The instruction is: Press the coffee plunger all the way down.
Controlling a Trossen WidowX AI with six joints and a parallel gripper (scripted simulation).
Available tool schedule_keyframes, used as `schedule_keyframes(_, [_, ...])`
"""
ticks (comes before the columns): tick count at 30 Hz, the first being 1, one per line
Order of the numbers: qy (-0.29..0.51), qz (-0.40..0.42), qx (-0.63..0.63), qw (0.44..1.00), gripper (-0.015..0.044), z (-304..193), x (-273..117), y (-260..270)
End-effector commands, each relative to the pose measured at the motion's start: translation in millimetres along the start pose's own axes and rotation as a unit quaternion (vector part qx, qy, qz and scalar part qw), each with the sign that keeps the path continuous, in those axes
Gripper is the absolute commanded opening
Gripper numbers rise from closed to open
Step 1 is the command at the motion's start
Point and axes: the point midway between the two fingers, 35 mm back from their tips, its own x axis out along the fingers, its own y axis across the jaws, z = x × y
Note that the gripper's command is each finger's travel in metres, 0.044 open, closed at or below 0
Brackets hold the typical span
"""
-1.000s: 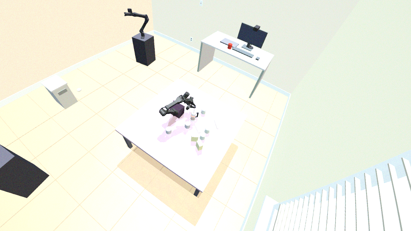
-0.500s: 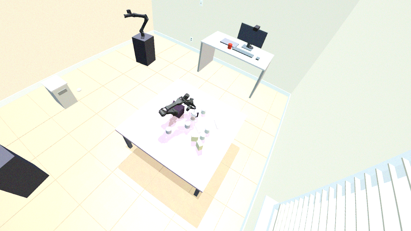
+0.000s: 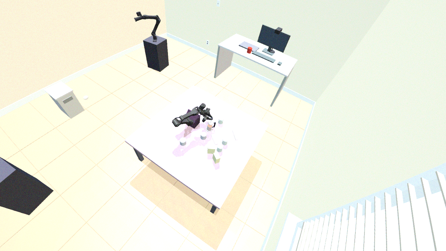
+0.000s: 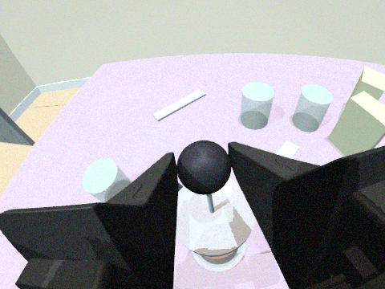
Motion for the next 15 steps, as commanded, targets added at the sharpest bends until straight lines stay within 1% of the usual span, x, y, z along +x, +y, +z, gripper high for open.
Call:
schedule_keyframes(1, [0.025,0.0,-0.018,1.0,0.0126,-26,10,0])
schedule_keyframes(15, [0.024,-0.001,-0.018,1.0,0.0126,-34,22,-2])
